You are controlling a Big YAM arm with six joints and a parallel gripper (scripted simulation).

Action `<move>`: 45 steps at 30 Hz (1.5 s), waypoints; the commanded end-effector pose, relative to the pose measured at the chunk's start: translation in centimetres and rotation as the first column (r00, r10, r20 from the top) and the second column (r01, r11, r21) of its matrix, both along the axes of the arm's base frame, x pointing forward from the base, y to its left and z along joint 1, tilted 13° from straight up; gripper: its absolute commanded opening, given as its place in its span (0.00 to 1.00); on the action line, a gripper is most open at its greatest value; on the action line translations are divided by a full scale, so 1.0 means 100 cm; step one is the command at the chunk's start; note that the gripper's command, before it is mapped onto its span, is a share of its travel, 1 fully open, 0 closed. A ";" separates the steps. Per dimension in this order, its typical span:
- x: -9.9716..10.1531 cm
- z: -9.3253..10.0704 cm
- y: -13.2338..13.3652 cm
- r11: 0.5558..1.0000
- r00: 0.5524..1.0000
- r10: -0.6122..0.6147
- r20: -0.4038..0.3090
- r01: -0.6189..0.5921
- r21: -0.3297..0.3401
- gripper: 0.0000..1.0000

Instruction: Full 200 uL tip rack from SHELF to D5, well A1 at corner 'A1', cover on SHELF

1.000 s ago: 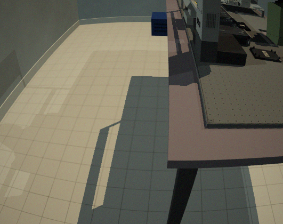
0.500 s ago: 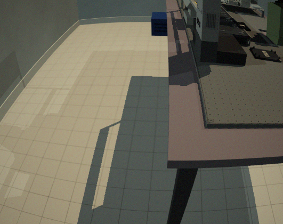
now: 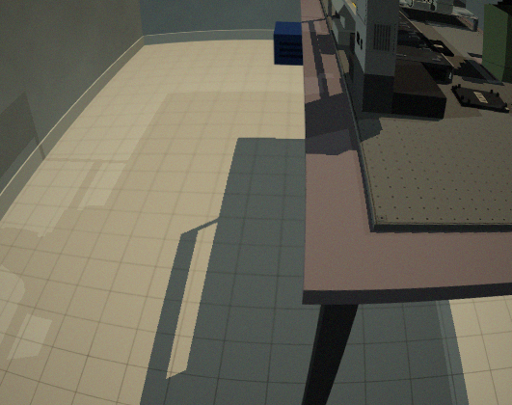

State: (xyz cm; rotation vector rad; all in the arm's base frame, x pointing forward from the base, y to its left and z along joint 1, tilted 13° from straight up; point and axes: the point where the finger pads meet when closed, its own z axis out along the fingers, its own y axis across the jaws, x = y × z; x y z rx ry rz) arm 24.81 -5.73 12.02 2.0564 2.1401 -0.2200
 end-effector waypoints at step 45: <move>0.028 0.025 -0.006 1.000 0.997 -0.001 0.075 0.002 -0.011 0.00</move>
